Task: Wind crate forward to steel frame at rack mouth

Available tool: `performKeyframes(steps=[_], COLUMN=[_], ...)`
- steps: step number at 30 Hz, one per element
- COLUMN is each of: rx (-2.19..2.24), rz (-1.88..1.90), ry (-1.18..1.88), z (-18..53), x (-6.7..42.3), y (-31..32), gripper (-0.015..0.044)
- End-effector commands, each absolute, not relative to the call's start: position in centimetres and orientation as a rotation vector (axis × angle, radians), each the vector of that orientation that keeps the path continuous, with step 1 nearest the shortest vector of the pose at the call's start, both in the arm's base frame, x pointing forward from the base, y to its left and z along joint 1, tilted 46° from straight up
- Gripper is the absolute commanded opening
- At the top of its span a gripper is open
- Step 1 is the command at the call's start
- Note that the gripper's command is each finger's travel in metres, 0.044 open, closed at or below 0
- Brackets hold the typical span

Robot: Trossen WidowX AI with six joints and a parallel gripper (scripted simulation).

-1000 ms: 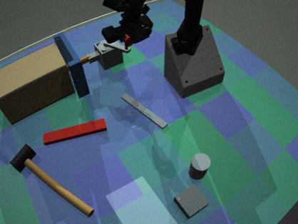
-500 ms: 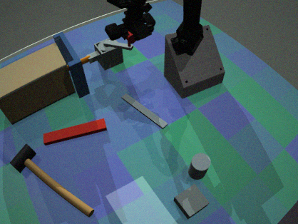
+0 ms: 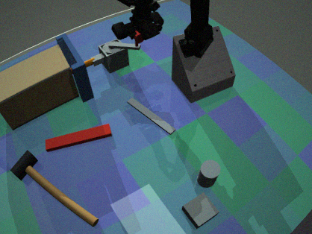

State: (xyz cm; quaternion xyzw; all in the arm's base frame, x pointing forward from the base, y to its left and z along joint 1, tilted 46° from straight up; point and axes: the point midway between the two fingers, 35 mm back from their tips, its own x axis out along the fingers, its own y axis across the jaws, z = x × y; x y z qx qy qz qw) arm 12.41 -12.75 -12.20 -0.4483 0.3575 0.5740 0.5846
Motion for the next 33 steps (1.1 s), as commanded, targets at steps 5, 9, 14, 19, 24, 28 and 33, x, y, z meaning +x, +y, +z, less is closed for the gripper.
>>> performKeyframes(steps=[5, 9, 14, 19, 24, 28, 33], rx=[-1.055, -1.056, -1.056, -1.056, -1.057, -1.057, -1.057], rz=[1.354, 1.354, 1.354, 1.354, 1.354, 1.353, 1.353], ry=[0.851, 0.852, 0.852, 0.853, 0.853, 0.854, 0.854], z=[-13.1, -13.4, -13.8, -14.1, -14.5, -14.8, -15.2], x=[11.8, 11.6, 11.3, 11.1, 11.0, 10.8, 10.7], y=[-13.5, -13.8, -14.2, -14.5, -14.9, -15.2, -15.6], gripper=[0.0000, 0.0000, 0.0000, 0.0000, 0.0000, 0.0000, 0.0000])
